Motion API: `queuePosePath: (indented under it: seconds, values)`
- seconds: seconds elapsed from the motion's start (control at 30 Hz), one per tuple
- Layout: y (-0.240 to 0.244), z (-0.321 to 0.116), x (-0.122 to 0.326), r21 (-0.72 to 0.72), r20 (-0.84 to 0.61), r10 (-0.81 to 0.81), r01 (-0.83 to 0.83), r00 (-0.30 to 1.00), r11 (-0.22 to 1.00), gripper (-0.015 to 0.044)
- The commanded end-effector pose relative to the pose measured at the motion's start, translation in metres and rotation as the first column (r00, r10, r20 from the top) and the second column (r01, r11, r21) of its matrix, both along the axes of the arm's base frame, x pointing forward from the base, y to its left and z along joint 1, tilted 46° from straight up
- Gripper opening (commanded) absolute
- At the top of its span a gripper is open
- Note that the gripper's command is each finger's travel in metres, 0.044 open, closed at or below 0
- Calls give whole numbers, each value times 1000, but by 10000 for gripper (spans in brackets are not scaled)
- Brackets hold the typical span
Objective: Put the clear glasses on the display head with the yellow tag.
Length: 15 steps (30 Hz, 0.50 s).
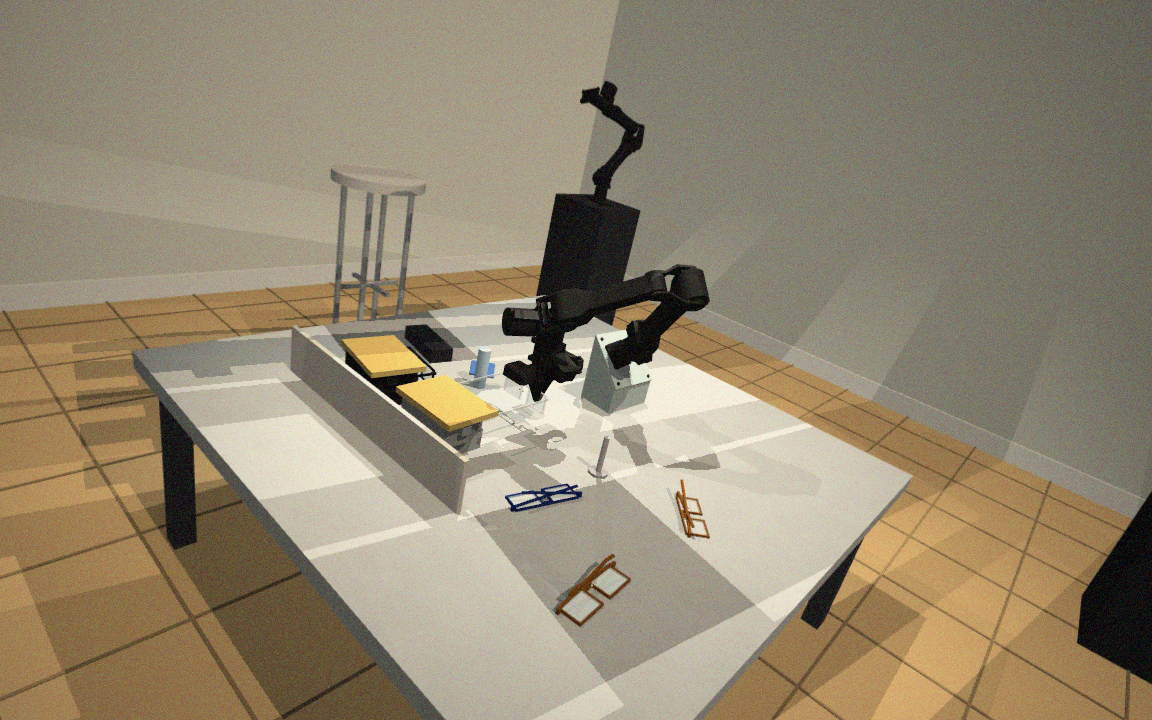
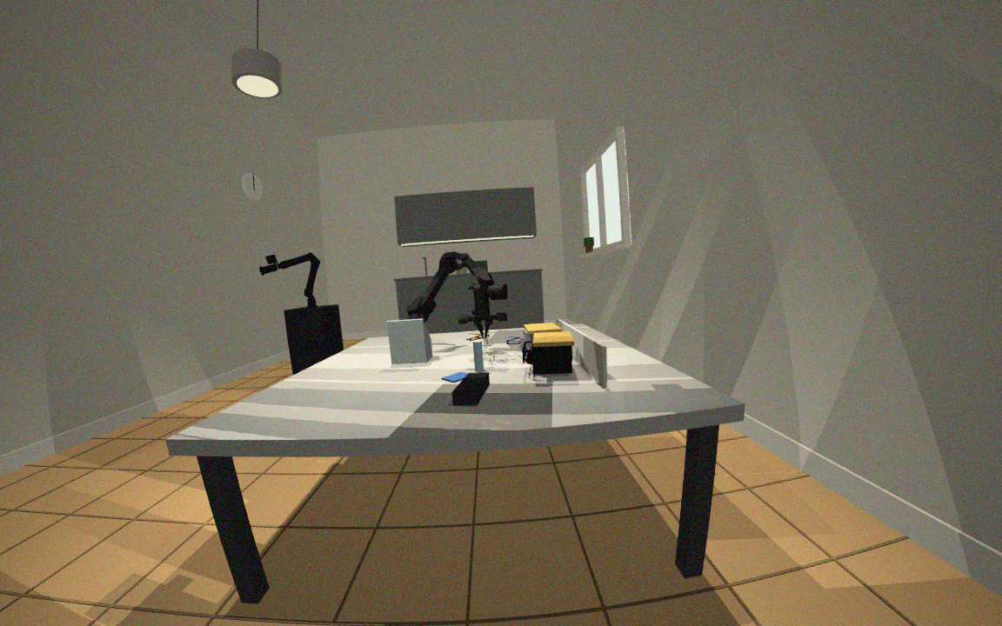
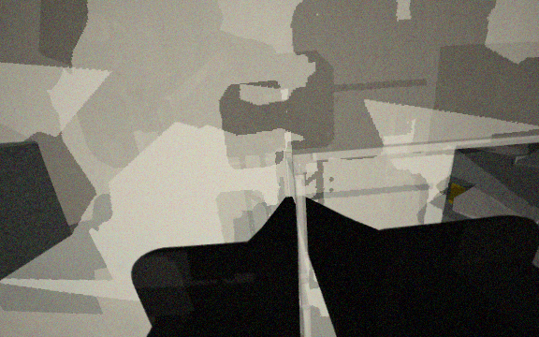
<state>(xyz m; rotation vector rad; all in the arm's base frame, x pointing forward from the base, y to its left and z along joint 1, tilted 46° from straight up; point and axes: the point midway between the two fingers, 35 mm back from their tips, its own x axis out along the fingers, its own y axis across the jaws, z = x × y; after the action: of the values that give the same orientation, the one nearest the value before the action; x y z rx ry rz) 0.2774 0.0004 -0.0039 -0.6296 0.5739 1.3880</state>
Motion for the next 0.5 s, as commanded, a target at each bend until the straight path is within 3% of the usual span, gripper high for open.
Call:
queuePosePath:
  seconds: [0.0, 0.47]
  values:
    - [-1, 2, 7, 4, 0, -5, 5, 1000, 1000, 0]
    - [-2, 3, 29, 4, 0, -3, 3, 1000, 1000, 0]
